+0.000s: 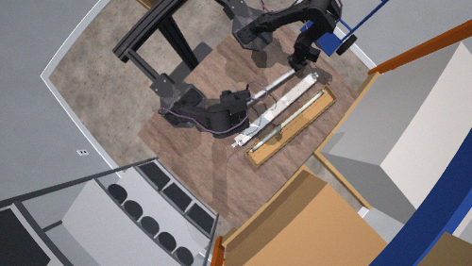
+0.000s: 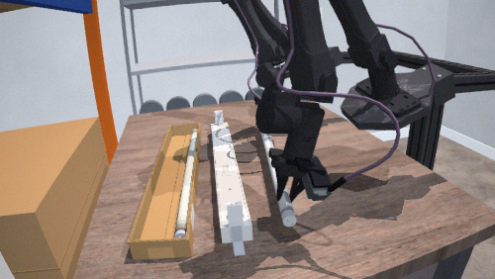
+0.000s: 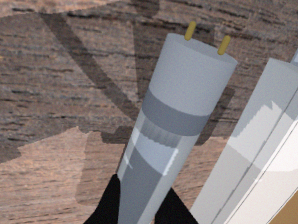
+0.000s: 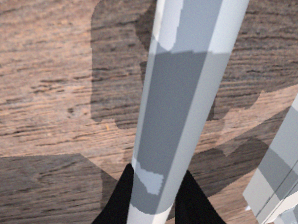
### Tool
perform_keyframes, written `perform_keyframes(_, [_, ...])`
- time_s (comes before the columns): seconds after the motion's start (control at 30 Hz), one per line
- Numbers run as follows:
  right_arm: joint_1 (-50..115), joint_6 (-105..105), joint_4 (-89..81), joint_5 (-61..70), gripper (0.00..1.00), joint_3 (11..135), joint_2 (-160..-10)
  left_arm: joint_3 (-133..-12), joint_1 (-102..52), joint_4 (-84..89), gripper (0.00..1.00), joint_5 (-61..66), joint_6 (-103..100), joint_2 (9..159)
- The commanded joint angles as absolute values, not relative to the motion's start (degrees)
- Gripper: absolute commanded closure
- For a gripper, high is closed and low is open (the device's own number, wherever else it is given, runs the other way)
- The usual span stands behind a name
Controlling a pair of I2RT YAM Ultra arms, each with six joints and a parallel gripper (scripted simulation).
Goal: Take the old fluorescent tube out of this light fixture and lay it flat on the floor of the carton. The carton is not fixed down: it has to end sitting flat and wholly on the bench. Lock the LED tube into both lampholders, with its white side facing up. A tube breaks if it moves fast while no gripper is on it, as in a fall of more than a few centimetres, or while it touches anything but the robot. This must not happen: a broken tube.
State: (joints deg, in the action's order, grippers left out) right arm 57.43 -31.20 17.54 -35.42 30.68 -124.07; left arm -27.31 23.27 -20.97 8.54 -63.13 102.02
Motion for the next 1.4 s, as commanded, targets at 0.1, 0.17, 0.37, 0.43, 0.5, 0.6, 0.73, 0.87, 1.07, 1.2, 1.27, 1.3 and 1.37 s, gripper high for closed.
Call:
perform_keyframes(0.1, [59.23,-30.48,19.69,-37.51,0.89,29.21,-124.49,-25.48,24.3,-24.65,0.89,9.23,-62.5,103.1])
perform_keyframes(0.17, [59.62,-30.01,21.18,-38.88,0.89,30.0,-125.58,-25.02,24.51,-27.38,0.89,10.56,-62.28,103.13])
perform_keyframes(0.37, [60.89,-29.39,23.7,-41.38,0.89,28.61,-127.03,-23.17,25.37,-32.3,0.89,12.21,-62.04,104.05])
perform_keyframes(0.43, [61.23,-29.27,24.25,-41.9,0.89,28.4,-127.36,-22.71,25.6,-33.46,0.89,12.58,-62.02,104.44])
perform_keyframes(0.5, [61.55,-29.13,24.84,-42.49,0.89,28.34,-127.83,-22.27,25.82,-34.7,0.89,12.98,-61.98,104.8])
perform_keyframes(0.6, [62.01,-28.9,25.78,-43.42,0.89,28.04,-128.4,-21.65,26.13,-36.65,0.89,13.62,-61.9,105.32])
perform_keyframes(0.73, [62.4,-28.61,26.59,-44.17,0.89,28.83,-128.91,-21.19,26.37,-38.21,0.89,14.21,-61.84,105.72])
perform_keyframes(0.87, [63.08,-28.37,27.93,-45.54,0.89,27.84,-129.93,-20.26,26.89,-41.07,0.89,15.12,-61.79,106.66])
perform_keyframes(1.07, [63.8,-28.11,29.17,-46.71,0.89,27.76,-130.83,-19.35,27.39,-43.87,0.89,15.98,-61.78,107.9])
perform_keyframes(1.2, [64.05,-28.06,29.22,-46.66,0.89,28.88,-130.16,-19.04,27.62,-43.77,0.89,15.46,-61.82,108.27])
perform_keyframes(1.27, [64.05,-28.06,29.22,-46.66,0.89,28.88,-130.16,-19.04,27.62,-43.77,0.89,15.46,-61.82,108.27])
perform_keyframes(1.3, [64.09,-27.95,29.52,-47.01,0.89,28.82,-130.67,-19.85,27.02,-44.64,0.89,16.26,-61.78,108.42])
perform_keyframes(1.37, [64.24,-27.97,29.44,-46.88,0.89,28.58,-130.33,-19.15,26.9,-44.12,0.89,16.04,-61.78,108.42])
